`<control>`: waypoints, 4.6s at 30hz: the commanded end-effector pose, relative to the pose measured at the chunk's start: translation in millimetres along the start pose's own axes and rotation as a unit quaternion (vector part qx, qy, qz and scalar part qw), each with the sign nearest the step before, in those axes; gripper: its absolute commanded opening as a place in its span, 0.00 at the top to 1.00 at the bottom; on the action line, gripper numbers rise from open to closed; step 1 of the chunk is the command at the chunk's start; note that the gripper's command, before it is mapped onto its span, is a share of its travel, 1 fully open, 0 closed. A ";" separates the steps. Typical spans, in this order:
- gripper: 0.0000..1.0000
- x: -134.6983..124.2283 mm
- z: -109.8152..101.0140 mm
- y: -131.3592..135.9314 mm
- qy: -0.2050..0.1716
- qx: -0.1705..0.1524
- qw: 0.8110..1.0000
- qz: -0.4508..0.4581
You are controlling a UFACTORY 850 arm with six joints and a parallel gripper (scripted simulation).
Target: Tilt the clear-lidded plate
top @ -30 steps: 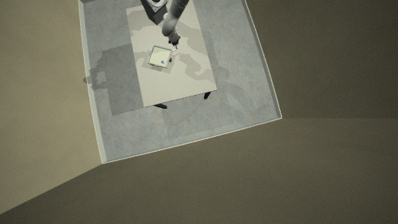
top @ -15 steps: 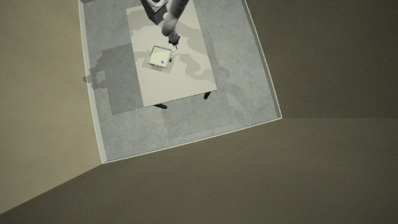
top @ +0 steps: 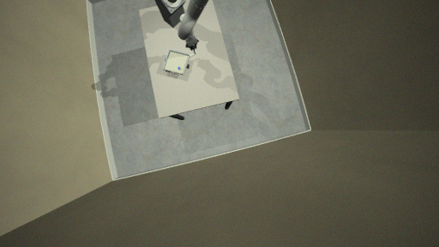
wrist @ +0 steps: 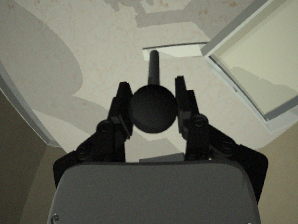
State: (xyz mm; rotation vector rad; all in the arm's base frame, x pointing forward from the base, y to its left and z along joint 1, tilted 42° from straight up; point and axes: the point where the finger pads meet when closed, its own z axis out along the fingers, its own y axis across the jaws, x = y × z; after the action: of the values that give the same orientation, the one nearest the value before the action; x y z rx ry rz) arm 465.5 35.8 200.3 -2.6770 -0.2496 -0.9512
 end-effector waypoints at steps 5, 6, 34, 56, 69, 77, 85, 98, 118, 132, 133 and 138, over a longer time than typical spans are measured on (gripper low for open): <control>1.00 -1.1 -0.5 0.3 -0.002 -0.001 1.000 0.000; 1.00 -1.0 -0.6 0.3 -0.002 -0.001 1.000 0.000; 1.00 3.5 0.1 0.0 -0.002 -0.001 1.000 0.000; 1.00 1.4 -0.1 0.1 -0.002 -0.001 1.000 0.000; 1.00 2.3 -0.4 0.2 -0.002 -0.001 1.000 0.000; 1.00 3.3 -0.5 0.3 -0.002 -0.001 1.000 0.000; 1.00 4.2 -0.5 0.3 -0.002 -0.001 1.000 0.000; 1.00 3.3 -0.3 0.2 -0.002 -0.001 1.000 0.000; 1.00 -1.5 0.3 -0.1 -0.002 -0.001 1.000 0.000; 1.00 3.4 0.0 0.1 -0.002 -0.001 1.000 0.000; 1.00 3.4 0.0 0.1 -0.002 -0.001 1.000 0.000; 1.00 3.6 0.0 0.1 -0.002 -0.001 1.000 0.000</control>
State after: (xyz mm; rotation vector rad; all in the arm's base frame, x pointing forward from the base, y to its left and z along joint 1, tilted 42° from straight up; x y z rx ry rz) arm 466.8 36.0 201.1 -2.6817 -0.2495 -0.9421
